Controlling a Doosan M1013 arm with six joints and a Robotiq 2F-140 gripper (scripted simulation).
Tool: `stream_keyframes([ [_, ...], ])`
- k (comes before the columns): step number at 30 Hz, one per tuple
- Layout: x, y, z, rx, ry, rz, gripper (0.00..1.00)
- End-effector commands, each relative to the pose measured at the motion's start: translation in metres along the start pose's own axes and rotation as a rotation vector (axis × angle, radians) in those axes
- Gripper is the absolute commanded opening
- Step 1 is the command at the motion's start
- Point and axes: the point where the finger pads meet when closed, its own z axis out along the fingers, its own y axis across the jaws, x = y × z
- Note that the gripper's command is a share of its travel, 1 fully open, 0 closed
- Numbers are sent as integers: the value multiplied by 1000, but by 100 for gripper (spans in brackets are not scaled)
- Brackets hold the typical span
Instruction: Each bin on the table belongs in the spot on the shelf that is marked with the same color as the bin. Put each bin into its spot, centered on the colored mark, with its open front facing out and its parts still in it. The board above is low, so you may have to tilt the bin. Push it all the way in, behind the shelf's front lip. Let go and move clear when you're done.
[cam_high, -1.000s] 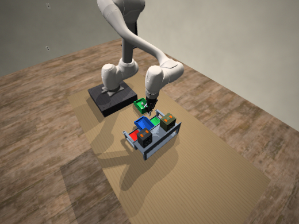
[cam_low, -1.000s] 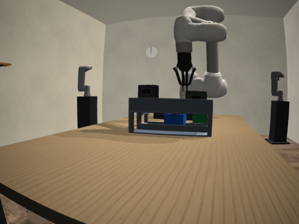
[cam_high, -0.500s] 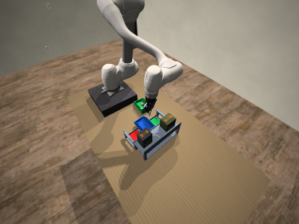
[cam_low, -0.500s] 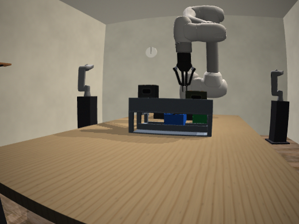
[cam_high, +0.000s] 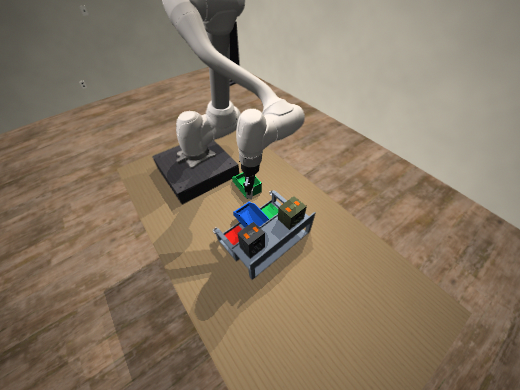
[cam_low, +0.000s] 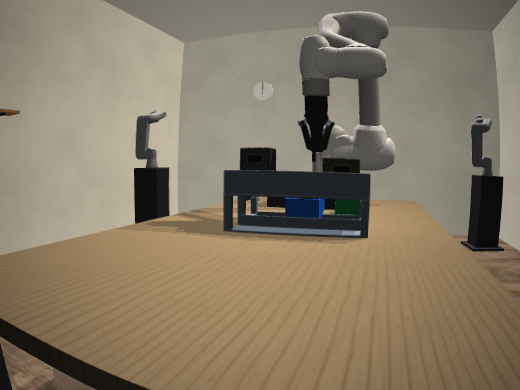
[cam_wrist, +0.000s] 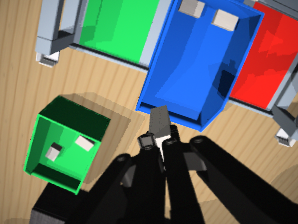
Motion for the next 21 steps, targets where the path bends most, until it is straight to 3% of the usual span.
stream_keyframes([
  [1, -13, -3, 3, 0, 23, -166, 10],
  [21, -75, -22, 21, -74, 53, -925, 10],
])
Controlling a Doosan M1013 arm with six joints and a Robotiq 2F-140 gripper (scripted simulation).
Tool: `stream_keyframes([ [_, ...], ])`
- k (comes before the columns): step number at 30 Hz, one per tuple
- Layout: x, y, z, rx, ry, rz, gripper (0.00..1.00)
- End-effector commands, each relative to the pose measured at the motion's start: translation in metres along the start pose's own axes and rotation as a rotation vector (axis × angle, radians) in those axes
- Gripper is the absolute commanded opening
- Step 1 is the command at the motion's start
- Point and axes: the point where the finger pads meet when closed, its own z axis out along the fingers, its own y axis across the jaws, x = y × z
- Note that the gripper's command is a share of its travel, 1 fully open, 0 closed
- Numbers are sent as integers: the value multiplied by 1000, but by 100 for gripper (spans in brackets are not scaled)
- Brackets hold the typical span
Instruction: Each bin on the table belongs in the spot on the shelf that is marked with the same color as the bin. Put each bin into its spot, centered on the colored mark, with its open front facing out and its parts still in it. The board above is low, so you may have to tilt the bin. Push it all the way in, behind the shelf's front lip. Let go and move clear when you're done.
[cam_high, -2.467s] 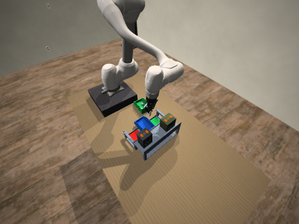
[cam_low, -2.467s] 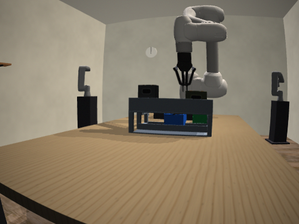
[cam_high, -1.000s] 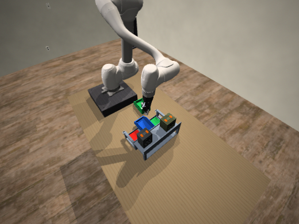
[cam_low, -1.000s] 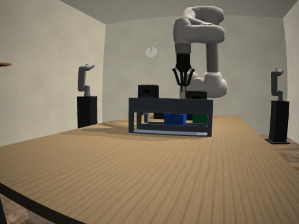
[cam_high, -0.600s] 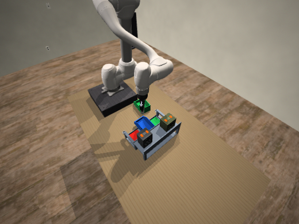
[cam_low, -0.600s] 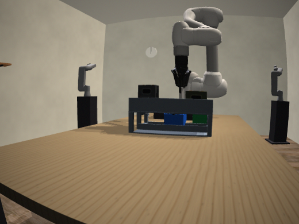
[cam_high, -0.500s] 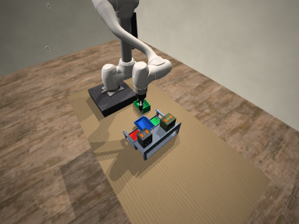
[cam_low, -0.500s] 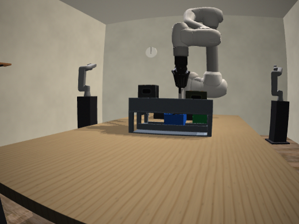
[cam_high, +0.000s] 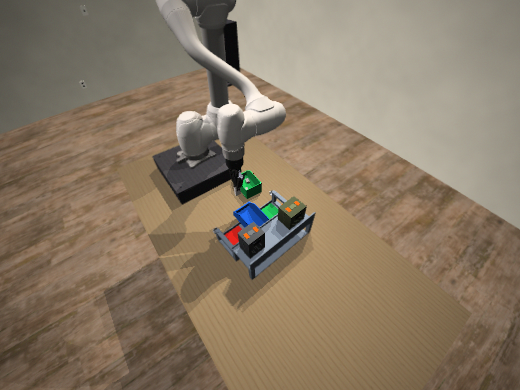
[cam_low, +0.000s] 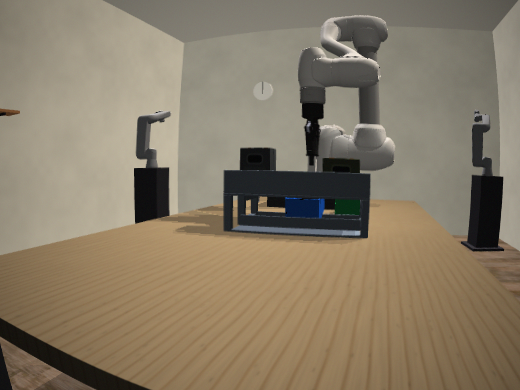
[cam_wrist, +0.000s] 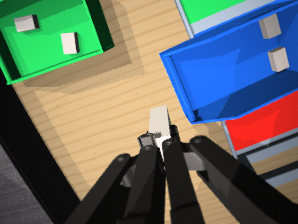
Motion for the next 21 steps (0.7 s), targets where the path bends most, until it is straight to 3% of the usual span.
stream_keyframes([
  [1, -4, -10, 2, -14, 17, -130, 10],
  [21, -5, -11, 3, -16, 17, -151, 10],
])
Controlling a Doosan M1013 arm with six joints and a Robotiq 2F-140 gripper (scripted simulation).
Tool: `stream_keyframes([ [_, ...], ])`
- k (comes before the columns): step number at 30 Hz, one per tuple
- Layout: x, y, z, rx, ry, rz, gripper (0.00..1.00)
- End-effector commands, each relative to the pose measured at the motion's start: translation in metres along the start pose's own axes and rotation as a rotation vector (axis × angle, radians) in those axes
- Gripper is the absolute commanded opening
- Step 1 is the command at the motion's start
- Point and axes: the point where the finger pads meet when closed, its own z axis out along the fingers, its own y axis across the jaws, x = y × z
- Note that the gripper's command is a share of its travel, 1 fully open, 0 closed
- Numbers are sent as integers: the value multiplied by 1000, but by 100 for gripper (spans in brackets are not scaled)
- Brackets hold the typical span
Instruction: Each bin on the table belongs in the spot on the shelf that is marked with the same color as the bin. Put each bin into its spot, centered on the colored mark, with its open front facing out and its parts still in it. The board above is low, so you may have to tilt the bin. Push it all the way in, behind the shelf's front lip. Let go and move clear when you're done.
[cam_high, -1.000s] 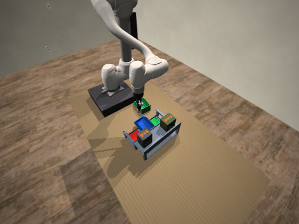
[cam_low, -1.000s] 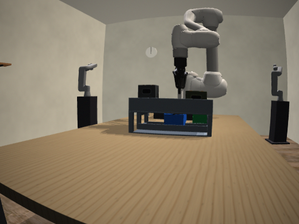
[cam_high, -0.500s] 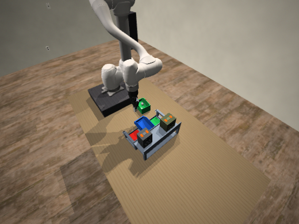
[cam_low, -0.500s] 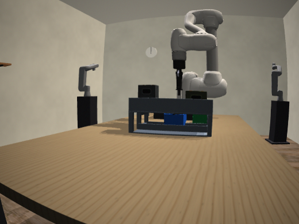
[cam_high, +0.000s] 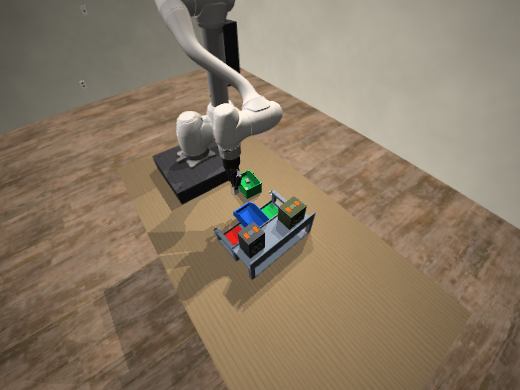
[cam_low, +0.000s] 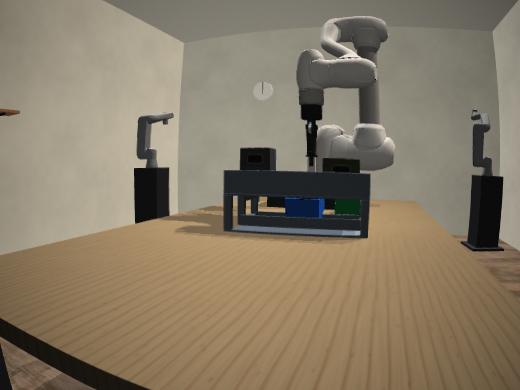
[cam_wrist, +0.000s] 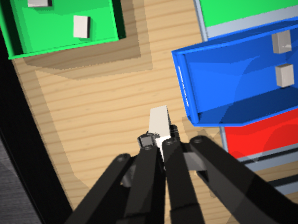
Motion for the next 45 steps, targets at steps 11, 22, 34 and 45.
stream_keyframes([
  [11, 0, 0, 0, 0, 0, 0, 10],
  [22, 0, 0, 0, 0, 0, 0, 10],
  [34, 0, 0, 7, 0, 1, 0, 10],
  [45, 0, 0, 30, 0, 1, 0, 10],
])
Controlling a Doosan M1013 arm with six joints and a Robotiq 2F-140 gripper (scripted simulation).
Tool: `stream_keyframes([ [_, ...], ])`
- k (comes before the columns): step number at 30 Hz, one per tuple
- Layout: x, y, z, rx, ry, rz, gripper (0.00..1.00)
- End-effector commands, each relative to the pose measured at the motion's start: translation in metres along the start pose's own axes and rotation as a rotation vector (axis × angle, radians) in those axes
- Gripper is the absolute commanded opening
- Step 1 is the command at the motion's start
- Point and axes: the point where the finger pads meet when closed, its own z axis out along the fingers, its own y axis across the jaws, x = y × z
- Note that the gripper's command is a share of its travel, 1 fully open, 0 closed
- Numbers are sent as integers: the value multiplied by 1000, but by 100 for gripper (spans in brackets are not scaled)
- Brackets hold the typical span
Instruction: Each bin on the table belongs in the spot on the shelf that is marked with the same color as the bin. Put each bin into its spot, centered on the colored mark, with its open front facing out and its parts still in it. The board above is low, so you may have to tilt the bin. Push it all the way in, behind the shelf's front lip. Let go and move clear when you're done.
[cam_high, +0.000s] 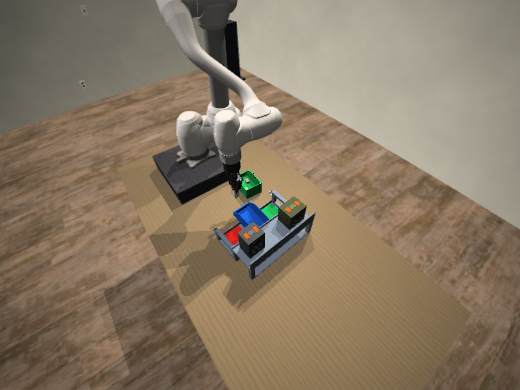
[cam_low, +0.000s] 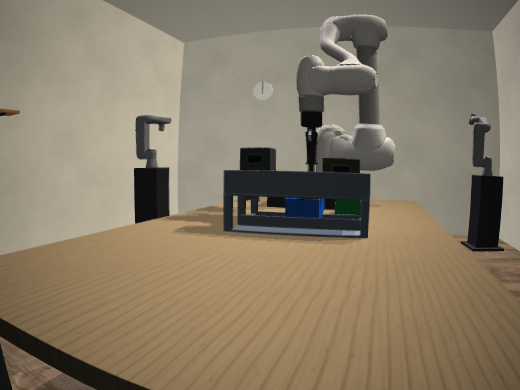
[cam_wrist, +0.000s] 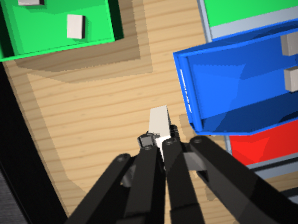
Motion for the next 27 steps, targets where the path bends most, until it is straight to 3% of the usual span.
stream_keyframes([
  [1, 0, 0, 8, 0, 0, 0, 10],
  [21, 0, 0, 67, 0, 0, 0, 10],
  [27, 0, 0, 76, 0, 0, 0, 10],
])
